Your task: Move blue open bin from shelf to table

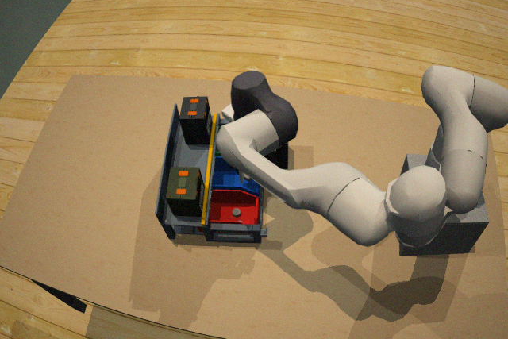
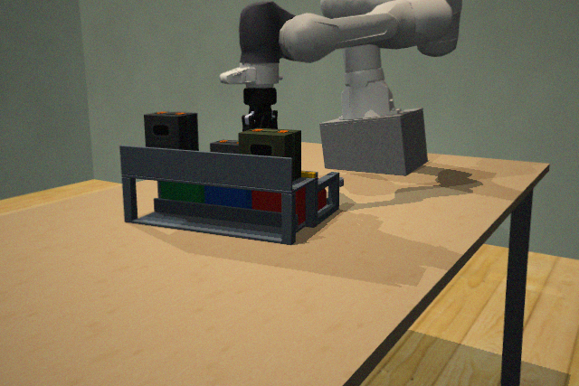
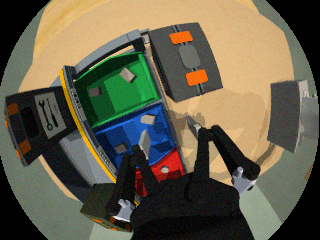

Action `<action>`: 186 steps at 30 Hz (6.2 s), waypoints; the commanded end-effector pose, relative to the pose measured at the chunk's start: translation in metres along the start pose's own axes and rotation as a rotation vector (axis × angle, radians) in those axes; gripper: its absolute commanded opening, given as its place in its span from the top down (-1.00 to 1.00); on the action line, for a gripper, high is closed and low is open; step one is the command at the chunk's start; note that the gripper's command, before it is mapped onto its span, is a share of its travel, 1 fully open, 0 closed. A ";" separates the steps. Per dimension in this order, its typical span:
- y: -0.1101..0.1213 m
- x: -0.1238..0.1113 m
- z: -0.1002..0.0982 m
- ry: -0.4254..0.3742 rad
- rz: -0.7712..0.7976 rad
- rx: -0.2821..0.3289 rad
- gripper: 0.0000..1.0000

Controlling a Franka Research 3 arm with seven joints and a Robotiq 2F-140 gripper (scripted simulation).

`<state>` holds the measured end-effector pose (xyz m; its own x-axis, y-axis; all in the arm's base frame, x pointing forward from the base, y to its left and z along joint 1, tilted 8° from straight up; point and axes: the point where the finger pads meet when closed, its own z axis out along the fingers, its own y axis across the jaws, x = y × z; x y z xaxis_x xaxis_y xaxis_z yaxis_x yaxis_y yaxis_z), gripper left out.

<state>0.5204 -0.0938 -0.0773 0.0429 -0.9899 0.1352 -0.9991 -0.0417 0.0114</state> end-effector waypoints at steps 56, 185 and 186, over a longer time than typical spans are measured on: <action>-0.002 0.003 0.007 0.002 -0.004 0.003 -0.15; -0.002 0.002 -0.001 0.003 -0.005 0.003 1.00; -0.002 0.002 -0.001 0.003 -0.005 0.003 1.00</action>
<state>0.5218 -0.0971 -0.0790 0.0414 -0.9896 0.1380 -0.9991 -0.0404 0.0099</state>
